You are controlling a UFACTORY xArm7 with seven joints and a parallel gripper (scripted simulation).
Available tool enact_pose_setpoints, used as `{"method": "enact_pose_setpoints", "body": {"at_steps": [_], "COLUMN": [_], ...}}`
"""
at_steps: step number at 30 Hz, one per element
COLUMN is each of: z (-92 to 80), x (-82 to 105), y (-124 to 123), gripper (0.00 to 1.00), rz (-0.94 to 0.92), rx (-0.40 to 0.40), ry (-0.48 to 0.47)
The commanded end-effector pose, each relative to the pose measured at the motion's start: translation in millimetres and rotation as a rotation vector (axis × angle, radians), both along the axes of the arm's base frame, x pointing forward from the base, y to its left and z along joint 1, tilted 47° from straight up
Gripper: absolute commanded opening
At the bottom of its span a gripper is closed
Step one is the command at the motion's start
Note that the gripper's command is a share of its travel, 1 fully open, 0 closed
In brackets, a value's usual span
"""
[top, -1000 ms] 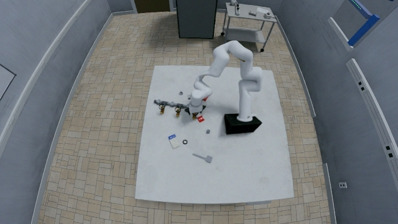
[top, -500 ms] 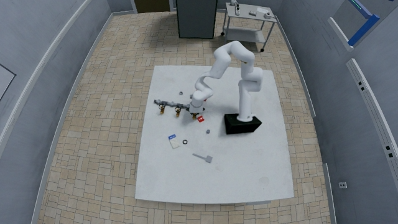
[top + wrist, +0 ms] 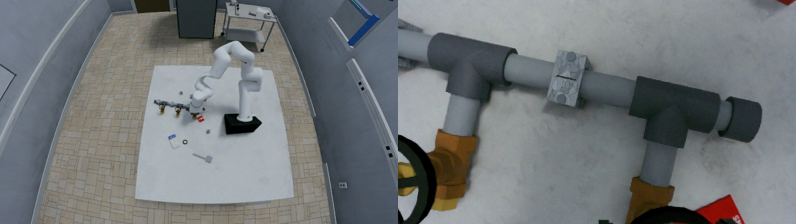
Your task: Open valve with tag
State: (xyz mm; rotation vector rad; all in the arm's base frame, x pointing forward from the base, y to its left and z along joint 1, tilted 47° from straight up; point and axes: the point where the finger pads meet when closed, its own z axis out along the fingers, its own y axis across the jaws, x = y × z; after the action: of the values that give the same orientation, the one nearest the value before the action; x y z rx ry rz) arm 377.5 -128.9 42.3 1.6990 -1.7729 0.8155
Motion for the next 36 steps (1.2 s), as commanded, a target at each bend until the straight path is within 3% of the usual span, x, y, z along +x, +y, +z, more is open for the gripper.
{"method": "enact_pose_setpoints", "body": {"at_steps": [1, 11, 21, 28, 36], "z": [0.1, 0.1, 0.2, 0.2, 0.2], "x": [1.6, 1.6, 1.6, 1.6, 1.6], "y": [1.5, 1.5, 1.5, 1.5, 1.6], "gripper": [0.0, 0.0, 0.0, 0.0, 0.0], "rz": [0.004, 0.021, 0.117, 0.291, 0.581], "rx": [0.002, 0.001, -0.003, -0.009, -0.02], "ry": [-0.002, 0.017, 0.124, 0.318, 0.643]}}
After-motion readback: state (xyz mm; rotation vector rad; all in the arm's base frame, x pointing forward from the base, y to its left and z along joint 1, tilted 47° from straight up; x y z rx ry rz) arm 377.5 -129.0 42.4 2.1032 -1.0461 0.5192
